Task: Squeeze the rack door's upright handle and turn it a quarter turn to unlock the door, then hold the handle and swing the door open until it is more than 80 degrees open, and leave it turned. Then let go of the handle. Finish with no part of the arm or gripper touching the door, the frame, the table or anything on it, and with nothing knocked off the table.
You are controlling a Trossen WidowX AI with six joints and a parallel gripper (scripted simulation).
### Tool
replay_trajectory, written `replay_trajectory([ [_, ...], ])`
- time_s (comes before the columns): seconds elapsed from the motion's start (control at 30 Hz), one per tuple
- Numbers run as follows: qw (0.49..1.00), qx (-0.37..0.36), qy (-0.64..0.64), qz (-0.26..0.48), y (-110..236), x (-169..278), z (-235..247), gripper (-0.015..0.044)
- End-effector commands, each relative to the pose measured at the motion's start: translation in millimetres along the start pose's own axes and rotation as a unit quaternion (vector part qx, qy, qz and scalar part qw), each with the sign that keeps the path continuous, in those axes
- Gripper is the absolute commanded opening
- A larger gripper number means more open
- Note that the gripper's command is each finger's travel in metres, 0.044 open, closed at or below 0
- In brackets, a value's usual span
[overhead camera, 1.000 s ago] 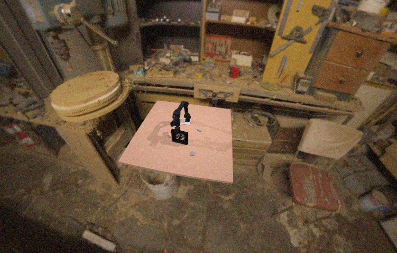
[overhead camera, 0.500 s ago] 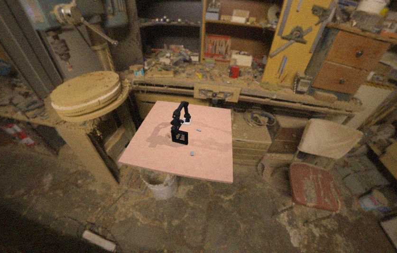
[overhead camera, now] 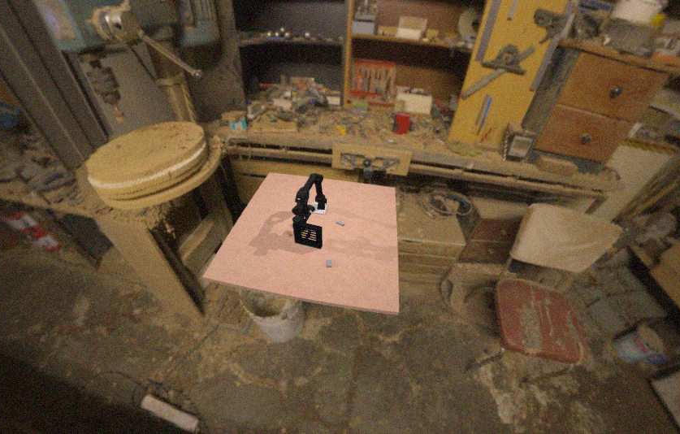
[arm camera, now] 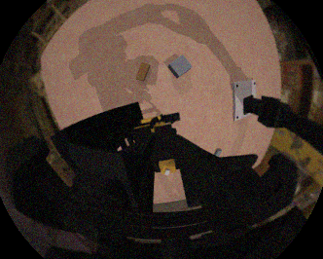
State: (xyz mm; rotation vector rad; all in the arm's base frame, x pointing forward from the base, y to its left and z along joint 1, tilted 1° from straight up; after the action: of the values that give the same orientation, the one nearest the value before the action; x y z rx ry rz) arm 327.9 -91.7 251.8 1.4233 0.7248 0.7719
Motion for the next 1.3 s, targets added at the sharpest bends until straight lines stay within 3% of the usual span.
replay_trajectory([
  [0.0,1.000,-0.001,-0.011,0.004,-0.7,1.0,0.8,0.0173],
  [0.17,1.000,-0.001,-0.011,0.004,-0.7,1.0,0.8,0.0287],
  [0.63,0.956,-0.003,0.294,0.003,-0.6,1.0,0.8,0.0287],
  [0.93,0.867,-0.003,0.498,0.003,-0.6,1.0,0.8,0.0287],
  [1.27,0.719,-0.004,0.695,0.002,-0.6,1.0,0.8,0.0287],
])
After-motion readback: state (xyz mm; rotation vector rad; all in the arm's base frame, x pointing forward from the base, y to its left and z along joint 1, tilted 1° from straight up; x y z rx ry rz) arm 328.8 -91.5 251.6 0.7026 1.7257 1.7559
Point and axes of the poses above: the point midway between the two fingers, 35 mm back from their tips, its own y axis back along the fingers, its own z axis across the jaws, x = y × z, the point moved 8 cm from there along y, back along the fingers, and after that the axes turned 4 degrees about -y, right-handed, at the moved point
